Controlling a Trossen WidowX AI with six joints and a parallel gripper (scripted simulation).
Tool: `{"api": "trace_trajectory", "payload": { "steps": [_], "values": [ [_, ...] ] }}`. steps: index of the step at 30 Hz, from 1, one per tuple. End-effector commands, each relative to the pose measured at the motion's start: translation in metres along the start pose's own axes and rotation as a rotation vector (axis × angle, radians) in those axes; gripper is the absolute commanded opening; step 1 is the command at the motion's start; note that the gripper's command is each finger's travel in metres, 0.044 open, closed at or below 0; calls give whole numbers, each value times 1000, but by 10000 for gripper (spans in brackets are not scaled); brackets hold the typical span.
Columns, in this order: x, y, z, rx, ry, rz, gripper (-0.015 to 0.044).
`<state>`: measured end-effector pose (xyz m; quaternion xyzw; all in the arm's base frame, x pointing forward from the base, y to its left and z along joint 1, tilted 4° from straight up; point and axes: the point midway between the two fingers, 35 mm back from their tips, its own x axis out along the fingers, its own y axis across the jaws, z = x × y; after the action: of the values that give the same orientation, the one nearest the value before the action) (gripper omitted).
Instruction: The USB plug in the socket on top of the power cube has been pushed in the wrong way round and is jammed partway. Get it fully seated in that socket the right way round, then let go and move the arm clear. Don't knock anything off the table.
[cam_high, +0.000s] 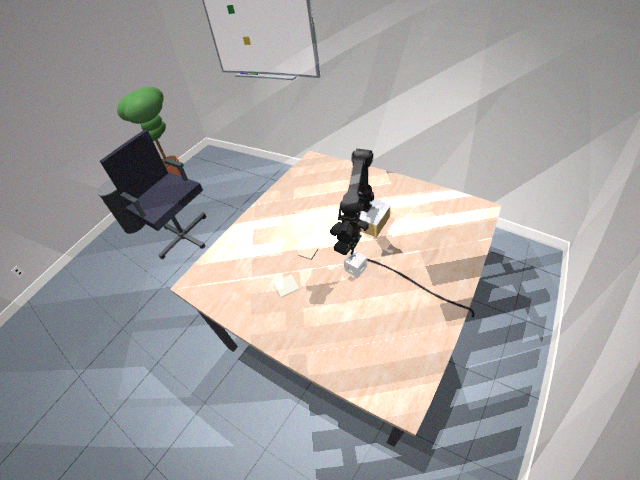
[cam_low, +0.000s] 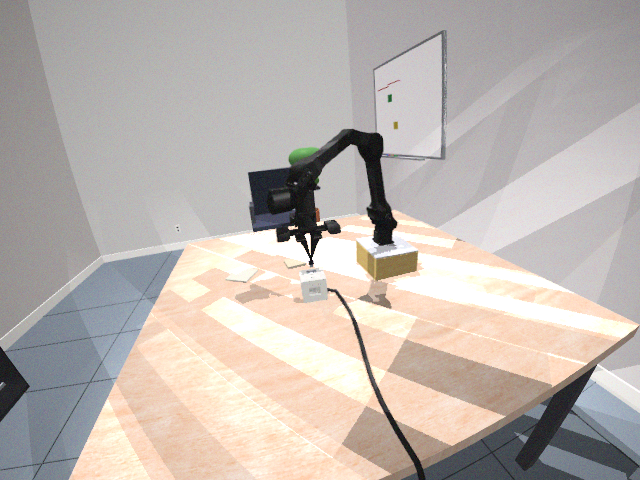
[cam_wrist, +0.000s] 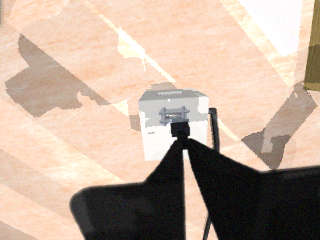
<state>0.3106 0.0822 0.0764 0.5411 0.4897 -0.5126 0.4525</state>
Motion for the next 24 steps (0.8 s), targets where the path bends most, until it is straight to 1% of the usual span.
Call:
{"api": "trace_trajectory", "payload": {
  "steps": [1, 13, 24],
  "values": [
    [-5, 1, -1, -5, 2, 6, 0],
    [-7, 1, 0, -18, 1, 4, 0],
    [-6, 0, 0, -275, 0, 2, 0]
  ]
}}
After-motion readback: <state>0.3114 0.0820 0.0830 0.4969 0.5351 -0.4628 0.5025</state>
